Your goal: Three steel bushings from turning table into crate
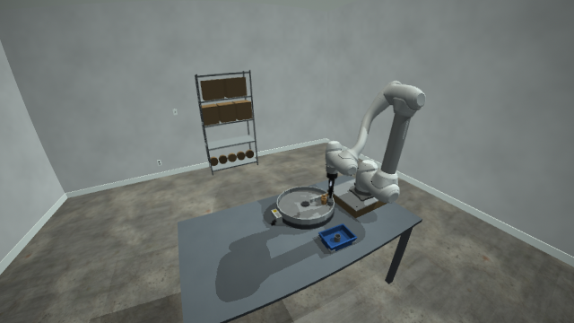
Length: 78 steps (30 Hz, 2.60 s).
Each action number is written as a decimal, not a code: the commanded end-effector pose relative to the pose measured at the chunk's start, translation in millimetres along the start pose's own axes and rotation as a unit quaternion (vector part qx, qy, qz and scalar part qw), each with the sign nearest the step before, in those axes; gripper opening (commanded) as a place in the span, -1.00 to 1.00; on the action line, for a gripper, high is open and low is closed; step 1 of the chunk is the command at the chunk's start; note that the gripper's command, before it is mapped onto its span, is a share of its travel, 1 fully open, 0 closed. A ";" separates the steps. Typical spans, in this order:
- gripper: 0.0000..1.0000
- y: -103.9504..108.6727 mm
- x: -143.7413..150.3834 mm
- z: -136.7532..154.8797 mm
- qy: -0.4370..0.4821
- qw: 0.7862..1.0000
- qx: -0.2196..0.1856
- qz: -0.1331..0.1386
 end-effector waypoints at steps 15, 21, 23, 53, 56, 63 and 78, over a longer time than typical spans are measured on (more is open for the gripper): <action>-0.81 -1.1 -1.2 -2.7 0.001 1.000 0.000 -0.002; -0.81 -7.2 -1.1 -2.5 0.001 1.000 0.000 -0.002; -0.81 -10.9 -1.1 -2.4 0.001 1.000 0.000 -0.002; -0.81 -16.8 -1.0 -2.3 0.001 1.000 0.000 -0.002; -0.81 -16.8 -1.0 -2.3 0.001 1.000 0.000 -0.002; -0.81 -16.8 -1.0 -2.3 0.001 1.000 0.000 -0.002; -1.00 -16.8 -1.0 -2.3 0.001 1.000 0.000 -0.002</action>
Point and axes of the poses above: the point where the finger pads meet when closed, its own y axis back along the fingers, its own x axis across the jaws, z = x × y, the point moved 6 cm from there along y, back along the fingers, and after that the axes turned 5 degrees about -y, right-handed, at the moved point
